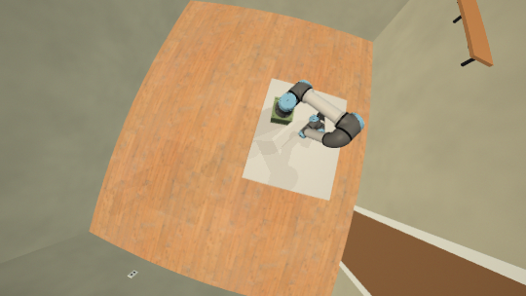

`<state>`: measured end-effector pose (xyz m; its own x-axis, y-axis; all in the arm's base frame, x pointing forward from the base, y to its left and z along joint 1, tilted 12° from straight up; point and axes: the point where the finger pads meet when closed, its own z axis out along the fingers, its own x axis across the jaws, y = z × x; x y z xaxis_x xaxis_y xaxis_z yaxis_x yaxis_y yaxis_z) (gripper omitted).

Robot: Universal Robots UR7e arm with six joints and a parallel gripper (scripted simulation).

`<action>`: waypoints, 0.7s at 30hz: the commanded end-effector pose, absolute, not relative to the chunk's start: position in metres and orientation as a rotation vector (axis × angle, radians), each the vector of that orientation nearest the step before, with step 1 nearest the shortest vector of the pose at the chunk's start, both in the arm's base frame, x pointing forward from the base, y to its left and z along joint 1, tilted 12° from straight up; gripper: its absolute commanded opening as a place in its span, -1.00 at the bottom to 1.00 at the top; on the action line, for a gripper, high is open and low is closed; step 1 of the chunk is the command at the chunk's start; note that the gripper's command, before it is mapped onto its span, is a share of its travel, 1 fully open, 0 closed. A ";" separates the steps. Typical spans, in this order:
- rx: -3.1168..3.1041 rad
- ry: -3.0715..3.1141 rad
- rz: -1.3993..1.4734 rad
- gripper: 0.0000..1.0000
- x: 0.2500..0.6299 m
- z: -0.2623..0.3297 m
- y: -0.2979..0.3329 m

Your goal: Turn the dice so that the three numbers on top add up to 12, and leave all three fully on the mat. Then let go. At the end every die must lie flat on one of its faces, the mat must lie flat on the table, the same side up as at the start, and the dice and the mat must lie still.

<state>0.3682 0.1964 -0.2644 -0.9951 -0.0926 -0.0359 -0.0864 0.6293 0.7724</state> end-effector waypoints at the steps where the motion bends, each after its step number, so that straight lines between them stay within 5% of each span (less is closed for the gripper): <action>1: 0.156 -2.830 -1.341 -0.19 0.369 -0.268 0.196; 21: 0.156 -2.830 -1.341 -0.19 0.369 -0.270 0.195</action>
